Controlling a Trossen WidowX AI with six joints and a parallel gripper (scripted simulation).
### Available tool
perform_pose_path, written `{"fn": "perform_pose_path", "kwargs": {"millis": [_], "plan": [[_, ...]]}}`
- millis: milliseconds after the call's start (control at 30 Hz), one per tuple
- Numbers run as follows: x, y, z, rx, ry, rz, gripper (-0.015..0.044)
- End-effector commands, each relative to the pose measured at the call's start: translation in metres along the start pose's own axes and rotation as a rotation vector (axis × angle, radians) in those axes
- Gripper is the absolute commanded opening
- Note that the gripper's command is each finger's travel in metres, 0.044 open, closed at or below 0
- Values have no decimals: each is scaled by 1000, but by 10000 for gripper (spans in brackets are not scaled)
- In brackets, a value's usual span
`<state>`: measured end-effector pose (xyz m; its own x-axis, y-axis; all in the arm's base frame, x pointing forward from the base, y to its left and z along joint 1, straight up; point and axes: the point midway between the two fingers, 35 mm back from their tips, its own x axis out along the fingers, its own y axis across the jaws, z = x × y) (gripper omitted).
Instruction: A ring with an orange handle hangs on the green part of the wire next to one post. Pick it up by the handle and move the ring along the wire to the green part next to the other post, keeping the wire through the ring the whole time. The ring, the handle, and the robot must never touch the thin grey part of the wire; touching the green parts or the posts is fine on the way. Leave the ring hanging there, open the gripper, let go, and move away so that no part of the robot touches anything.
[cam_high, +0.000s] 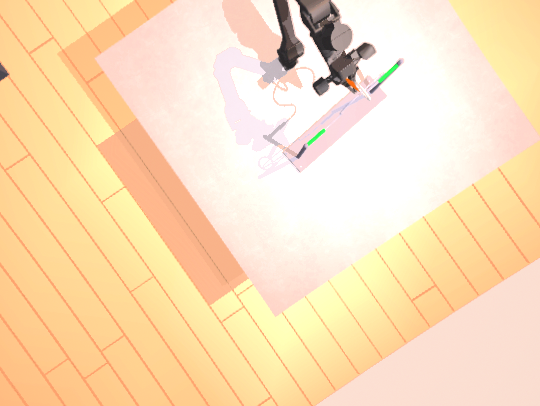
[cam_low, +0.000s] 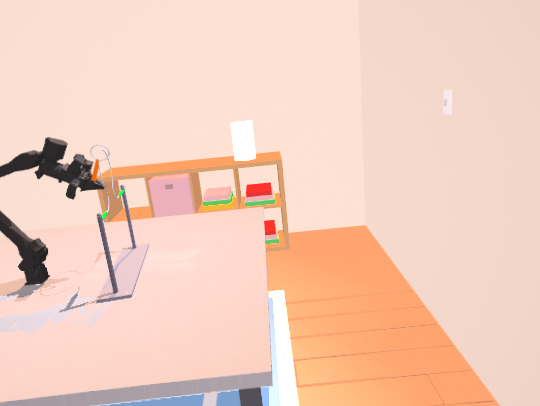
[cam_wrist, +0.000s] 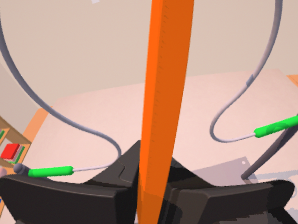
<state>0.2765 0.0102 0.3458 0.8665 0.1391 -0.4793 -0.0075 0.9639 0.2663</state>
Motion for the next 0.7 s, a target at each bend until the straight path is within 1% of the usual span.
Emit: {"fn": "perform_pose_path", "kwargs": {"millis": [0,667], "plan": [[0,-2,0,-46,-8,-23,-150],[1,-13,2,-273,-40,-147,-150]]}}
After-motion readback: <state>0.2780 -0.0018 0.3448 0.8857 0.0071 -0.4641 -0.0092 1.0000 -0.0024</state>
